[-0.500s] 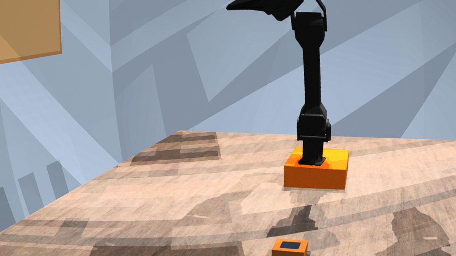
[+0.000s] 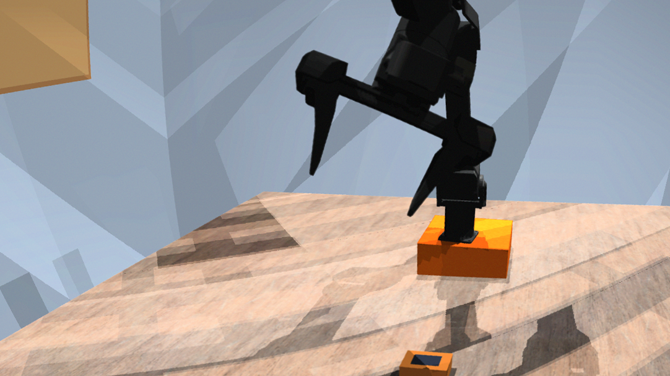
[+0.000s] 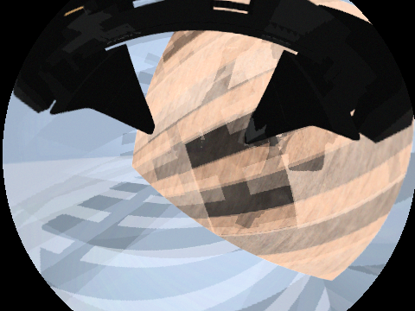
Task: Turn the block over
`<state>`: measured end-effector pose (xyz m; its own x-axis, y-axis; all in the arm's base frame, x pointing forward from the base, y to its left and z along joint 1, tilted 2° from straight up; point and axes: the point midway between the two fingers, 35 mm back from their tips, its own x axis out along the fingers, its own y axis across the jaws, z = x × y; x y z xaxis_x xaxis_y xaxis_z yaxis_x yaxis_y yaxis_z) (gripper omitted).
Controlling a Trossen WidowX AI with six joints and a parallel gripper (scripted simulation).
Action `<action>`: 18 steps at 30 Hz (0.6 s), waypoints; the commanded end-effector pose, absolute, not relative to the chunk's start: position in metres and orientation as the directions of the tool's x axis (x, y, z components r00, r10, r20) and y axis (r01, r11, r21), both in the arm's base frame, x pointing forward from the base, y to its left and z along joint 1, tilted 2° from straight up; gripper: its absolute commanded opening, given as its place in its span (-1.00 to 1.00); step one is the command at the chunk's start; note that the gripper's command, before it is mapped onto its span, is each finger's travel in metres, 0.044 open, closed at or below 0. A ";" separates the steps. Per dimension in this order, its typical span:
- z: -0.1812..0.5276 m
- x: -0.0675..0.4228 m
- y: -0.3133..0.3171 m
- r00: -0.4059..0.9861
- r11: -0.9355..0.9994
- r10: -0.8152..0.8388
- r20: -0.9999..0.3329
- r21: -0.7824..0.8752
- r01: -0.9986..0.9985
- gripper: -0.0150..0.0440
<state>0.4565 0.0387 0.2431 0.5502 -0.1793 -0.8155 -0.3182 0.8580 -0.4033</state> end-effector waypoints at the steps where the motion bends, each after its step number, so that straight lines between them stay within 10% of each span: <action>1: 0.178 0.436 0.052 0.386 0.923 -0.103 -0.917 -0.233 -0.307 1.00; 9: 0.074 0.369 0.069 0.022 0.991 0.032 -0.999 0.029 -0.131 1.00; 18: 0.048 0.366 0.067 0.014 0.992 0.035 -0.999 0.033 -0.125 1.00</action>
<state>0.3723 0.0681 0.0693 0.0353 0.0309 -0.9989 -0.1377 0.9901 0.0257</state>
